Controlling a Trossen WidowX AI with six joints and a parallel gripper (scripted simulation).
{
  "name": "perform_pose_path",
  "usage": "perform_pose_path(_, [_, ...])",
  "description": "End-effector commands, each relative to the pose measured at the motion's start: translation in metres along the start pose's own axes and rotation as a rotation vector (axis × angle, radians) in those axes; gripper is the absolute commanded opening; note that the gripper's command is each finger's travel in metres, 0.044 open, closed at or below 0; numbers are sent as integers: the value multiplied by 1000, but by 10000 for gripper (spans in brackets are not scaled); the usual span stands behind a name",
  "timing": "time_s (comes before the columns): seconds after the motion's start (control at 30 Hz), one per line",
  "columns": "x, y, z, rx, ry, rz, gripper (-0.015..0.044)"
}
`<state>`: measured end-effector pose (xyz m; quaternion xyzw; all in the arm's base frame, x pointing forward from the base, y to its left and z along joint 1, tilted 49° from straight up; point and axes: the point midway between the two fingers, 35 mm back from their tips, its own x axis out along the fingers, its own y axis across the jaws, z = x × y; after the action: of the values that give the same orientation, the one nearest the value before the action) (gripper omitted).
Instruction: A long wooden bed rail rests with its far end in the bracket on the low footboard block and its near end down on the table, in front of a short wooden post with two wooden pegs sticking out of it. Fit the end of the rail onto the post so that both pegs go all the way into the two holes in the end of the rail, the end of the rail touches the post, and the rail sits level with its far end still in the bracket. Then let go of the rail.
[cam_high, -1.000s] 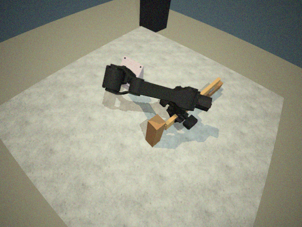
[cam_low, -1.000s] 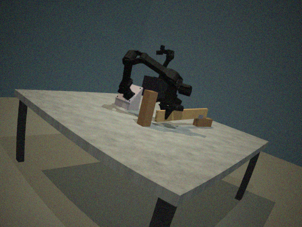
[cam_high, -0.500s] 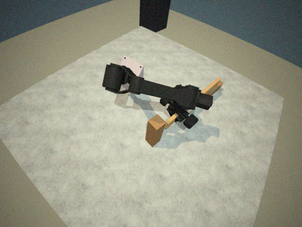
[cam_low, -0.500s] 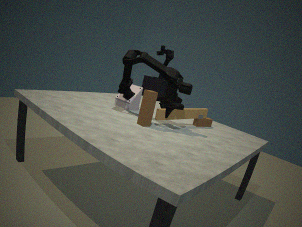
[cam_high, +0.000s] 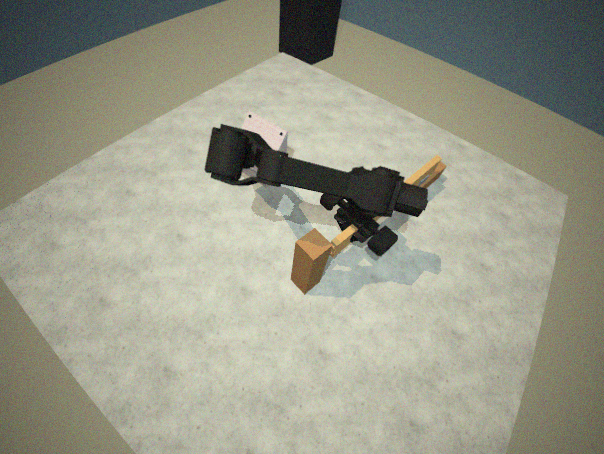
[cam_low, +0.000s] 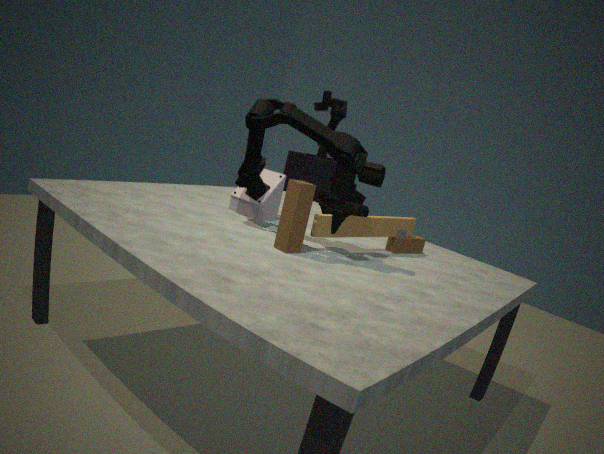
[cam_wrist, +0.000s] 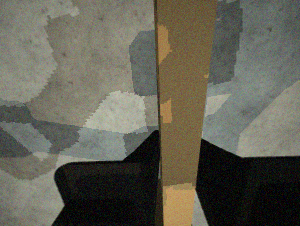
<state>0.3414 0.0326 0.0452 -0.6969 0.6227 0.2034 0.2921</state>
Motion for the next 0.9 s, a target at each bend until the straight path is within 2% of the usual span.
perform_pose_path(0.0, [-7, -1, 3, 1, -15, -7, 0])
perform_pose_path(0.87, [-20, -1, 3, 1, -15, -7, 0])
